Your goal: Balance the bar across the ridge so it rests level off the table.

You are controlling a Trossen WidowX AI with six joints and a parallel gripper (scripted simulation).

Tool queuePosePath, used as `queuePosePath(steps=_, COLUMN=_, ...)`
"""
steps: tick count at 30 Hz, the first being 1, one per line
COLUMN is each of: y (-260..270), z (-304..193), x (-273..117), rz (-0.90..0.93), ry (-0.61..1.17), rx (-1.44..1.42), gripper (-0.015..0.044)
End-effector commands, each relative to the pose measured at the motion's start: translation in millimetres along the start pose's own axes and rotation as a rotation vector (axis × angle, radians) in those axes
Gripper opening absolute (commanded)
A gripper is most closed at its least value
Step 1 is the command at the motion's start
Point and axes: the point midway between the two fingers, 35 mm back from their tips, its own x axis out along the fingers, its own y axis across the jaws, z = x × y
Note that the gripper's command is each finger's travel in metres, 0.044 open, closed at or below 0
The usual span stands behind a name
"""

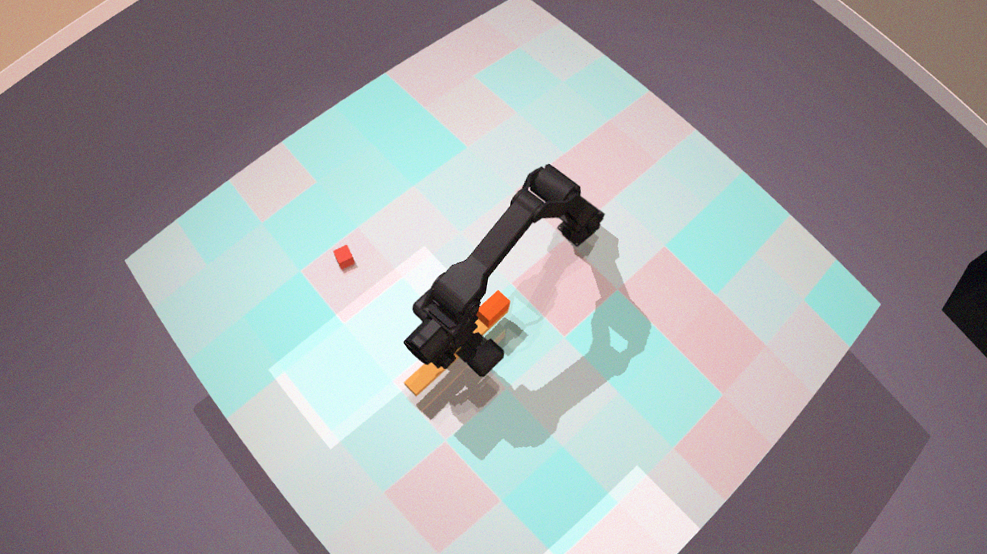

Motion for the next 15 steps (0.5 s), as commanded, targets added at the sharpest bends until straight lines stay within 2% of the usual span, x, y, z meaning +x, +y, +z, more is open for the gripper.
queuePosePath(steps=1, y=-0.4, z=0.3, x=0.1, rz=-0.002, ry=-0.002, rx=-0.003, gripper=0.0000)
queuePosePath(steps=15, y=-0.4, z=0.0, x=1.3, rz=-0.002, ry=-0.002, rx=-0.003, gripper=0.0000)
